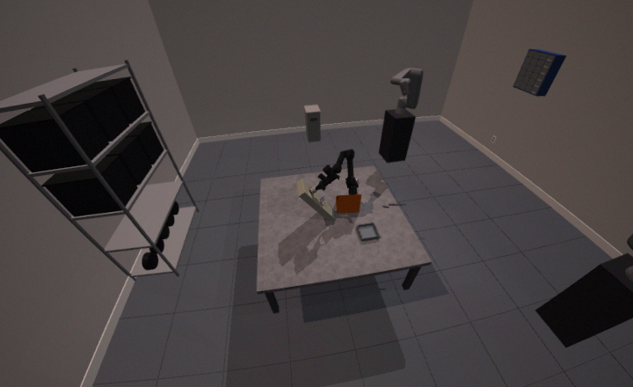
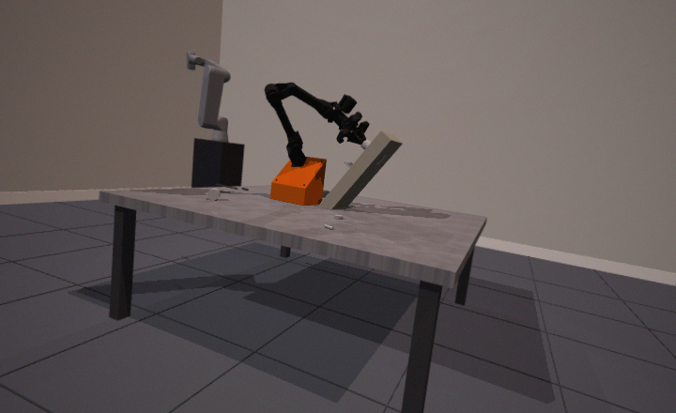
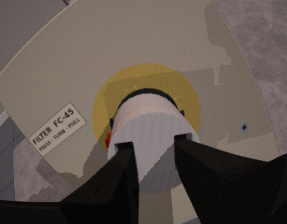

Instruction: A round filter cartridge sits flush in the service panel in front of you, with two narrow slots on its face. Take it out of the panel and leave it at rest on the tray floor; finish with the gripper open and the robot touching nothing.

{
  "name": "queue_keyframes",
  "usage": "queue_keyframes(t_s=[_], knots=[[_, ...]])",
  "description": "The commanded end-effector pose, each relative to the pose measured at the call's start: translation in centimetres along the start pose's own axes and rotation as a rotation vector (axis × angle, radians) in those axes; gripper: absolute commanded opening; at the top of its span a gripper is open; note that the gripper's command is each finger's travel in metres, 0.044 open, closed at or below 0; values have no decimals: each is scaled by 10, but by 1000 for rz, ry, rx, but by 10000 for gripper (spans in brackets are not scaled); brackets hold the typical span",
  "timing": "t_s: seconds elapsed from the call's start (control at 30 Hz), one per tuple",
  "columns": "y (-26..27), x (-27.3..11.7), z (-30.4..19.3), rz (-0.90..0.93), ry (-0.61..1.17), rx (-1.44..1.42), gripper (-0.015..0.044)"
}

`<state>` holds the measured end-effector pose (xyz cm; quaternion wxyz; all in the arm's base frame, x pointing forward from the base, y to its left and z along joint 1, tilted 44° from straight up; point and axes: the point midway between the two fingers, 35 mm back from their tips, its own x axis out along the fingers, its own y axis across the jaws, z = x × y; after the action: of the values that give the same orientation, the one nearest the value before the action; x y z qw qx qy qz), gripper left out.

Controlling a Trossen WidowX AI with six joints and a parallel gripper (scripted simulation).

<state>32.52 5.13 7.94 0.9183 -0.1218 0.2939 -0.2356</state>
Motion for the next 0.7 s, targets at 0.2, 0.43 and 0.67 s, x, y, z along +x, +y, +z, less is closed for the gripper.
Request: queue_keyframes(t_s=[0.2, 0.43, 0.67], knots=[[-3, -18, -4, 3, -10, 19, 0], [-12, -13, -26, 3, -10, 19, 0], [-23, -10, -47, 3, -10, 18, 0]])
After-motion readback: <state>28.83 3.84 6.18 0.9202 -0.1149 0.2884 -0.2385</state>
